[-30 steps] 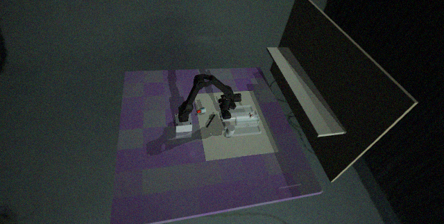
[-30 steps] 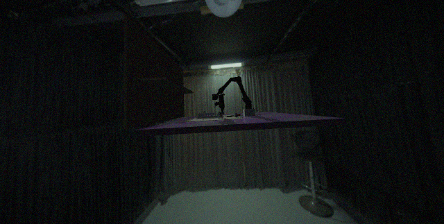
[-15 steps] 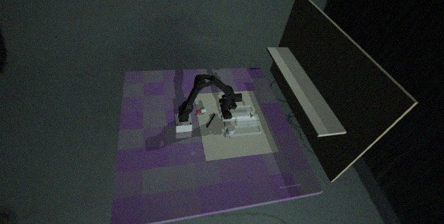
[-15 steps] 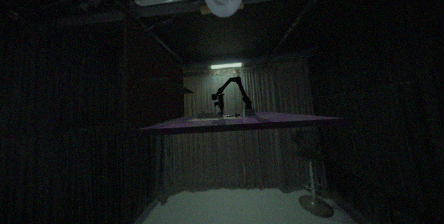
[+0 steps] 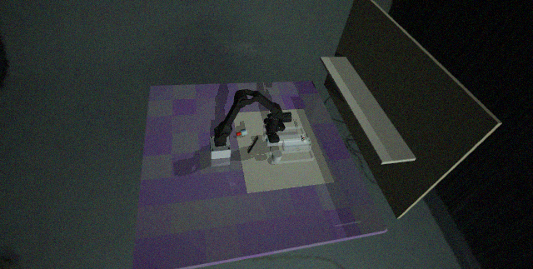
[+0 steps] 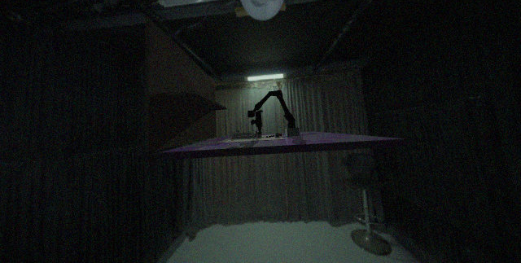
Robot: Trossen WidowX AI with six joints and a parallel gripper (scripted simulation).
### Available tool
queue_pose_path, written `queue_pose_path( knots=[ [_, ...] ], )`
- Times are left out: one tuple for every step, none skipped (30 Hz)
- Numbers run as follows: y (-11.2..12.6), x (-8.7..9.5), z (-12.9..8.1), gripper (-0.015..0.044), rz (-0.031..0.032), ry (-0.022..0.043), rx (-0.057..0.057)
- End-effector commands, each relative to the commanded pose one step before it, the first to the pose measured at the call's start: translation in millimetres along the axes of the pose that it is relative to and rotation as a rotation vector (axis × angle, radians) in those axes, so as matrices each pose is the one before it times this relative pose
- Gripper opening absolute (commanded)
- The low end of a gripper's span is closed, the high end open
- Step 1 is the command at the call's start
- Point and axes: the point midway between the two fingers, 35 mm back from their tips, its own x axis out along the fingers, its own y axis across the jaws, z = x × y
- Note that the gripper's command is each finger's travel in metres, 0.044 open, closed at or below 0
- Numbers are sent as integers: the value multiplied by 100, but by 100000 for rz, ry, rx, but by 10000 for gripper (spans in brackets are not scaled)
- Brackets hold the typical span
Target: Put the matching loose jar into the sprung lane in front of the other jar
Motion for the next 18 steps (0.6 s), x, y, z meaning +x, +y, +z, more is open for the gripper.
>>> queue_pose_path(
  knots=[
    [48, -213, 1064, 0, 345, -2851, -360],
    [-1, -8, 43, 0, 0, -4, 0],
    [-1, -8, 43, 0, 0, -4, 0],
    [-1, -8, 43, 0, 0, -4, 0],
    [-1, -8, 43, 0, 0, -4, 0],
    [-1, -8, 43, 0, 0, -4, 0],
    [-1, -8, 43, 0, 0, -4, 0],
    [-1, -8, 42, 0, 0, -4, 0],
    [-1, -8, 42, 0, 0, -4, 0],
    [0, -22, 33, 0, 0, -3, 0],
    [0, -22, 33, 0, 0, -3, 0],
    [0, -22, 33, 0, 0, -3, 0],
    [0, -22, 33, 0, 0, -3, 0],
    [0, -22, 33, 0, 0, -3, 0],
    [0, -22, 33, 0, 0, -3, 0],
    [-1, -22, 33, 0, 0, -3, 0],
    [0, -17, 26, 0, 0, -2, 0],
    [0, -10, 16, 0, 0, -1, 0]
  ],
)
